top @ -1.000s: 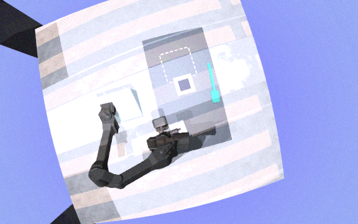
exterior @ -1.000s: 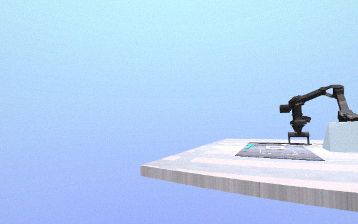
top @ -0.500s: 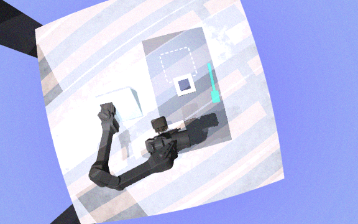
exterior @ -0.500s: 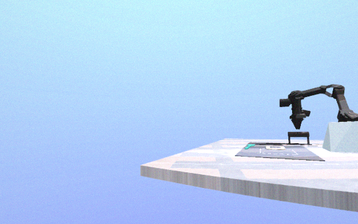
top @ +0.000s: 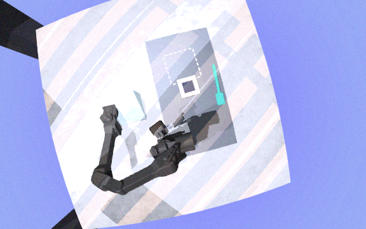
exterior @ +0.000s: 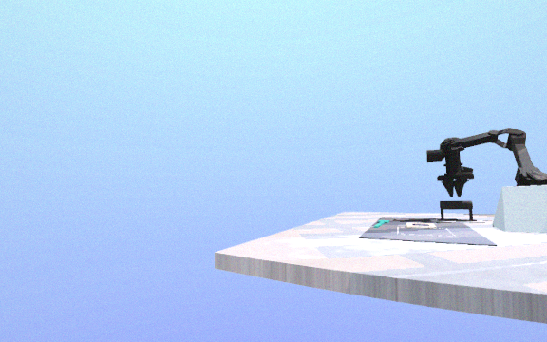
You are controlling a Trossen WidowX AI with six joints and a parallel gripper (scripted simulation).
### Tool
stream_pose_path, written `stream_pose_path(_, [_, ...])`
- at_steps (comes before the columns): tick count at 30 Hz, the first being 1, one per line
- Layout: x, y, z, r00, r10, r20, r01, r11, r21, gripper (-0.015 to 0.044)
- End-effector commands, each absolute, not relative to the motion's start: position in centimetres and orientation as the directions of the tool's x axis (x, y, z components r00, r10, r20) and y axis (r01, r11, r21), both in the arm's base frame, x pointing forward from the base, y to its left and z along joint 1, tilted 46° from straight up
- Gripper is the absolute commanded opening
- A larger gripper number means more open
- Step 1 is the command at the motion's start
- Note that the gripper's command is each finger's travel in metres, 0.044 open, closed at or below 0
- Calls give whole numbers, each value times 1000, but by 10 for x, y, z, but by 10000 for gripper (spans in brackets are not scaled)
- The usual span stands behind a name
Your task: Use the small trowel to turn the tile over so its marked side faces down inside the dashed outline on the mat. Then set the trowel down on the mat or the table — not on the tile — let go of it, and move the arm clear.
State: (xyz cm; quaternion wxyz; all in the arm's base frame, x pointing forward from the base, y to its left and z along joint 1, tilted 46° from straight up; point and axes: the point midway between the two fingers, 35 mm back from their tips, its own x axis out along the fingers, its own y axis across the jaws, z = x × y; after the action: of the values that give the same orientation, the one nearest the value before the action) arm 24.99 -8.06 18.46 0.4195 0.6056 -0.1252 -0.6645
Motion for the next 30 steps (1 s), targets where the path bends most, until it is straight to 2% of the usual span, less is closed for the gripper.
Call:
stream_pose_path(1, [250, -81, 185, 84, -712, -697, 541, -555, 632, 270])
stream_pose_path(16, [250, -81, 185, 85, -712, -697, 885, -268, 381, 270])
stream_pose_path(30, [250, -81, 185, 84, -712, -697, 996, 64, 55, 270])
